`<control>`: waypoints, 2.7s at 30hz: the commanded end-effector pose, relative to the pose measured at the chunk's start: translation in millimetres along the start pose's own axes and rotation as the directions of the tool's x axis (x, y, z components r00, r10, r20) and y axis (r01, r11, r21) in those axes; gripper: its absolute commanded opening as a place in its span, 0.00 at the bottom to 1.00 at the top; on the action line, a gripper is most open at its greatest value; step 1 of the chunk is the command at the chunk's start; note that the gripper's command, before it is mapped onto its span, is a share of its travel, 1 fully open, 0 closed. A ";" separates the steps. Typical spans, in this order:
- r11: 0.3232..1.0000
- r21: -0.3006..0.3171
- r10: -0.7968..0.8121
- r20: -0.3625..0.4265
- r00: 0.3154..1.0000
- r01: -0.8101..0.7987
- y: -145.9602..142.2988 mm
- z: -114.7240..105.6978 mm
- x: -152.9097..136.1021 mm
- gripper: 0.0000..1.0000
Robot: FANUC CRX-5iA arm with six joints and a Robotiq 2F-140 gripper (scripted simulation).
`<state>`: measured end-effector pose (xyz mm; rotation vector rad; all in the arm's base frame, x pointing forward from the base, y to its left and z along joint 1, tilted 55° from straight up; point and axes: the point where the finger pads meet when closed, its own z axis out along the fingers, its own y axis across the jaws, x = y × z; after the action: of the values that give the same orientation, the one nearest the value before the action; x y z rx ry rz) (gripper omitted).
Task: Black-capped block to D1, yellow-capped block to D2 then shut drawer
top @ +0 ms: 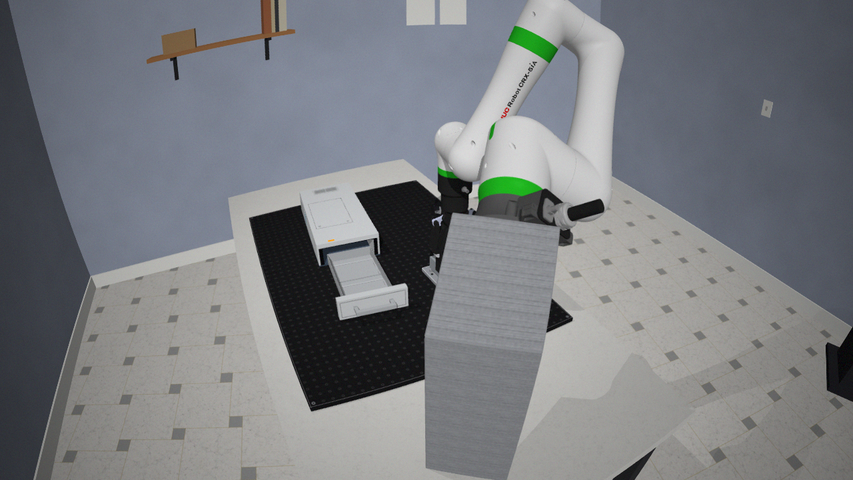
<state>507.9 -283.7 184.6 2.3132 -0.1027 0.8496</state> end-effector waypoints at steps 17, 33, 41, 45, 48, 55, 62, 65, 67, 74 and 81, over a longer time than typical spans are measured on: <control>1.000 0.000 0.000 -0.001 1.000 0.000 0.1 2.3 0.6 0.10; 1.000 0.000 0.000 -0.001 1.000 0.000 0.1 4.1 0.6 0.10; 1.000 0.000 0.000 -0.001 1.000 0.000 0.1 4.7 0.6 0.10; 1.000 0.000 0.000 -0.001 1.000 0.000 0.1 4.9 0.6 0.10; 1.000 0.000 0.000 -0.001 1.000 0.000 0.1 5.0 0.6 0.10; 1.000 0.000 0.000 -0.001 1.000 0.000 0.1 5.2 0.6 0.10; 1.000 0.000 0.000 -0.001 1.000 0.000 0.1 5.3 0.6 0.10; 1.000 0.000 0.000 -0.001 1.000 0.000 0.1 5.3 0.6 0.10; 1.000 0.000 0.000 -0.001 1.000 0.000 0.1 5.3 0.6 0.10; 1.000 0.000 0.000 -0.001 1.000 0.000 0.1 5.3 0.6 0.10; 1.000 0.000 0.000 -0.001 1.000 0.000 0.1 5.3 0.6 0.16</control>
<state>511.0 -287.2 181.3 2.3132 -0.1027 0.8496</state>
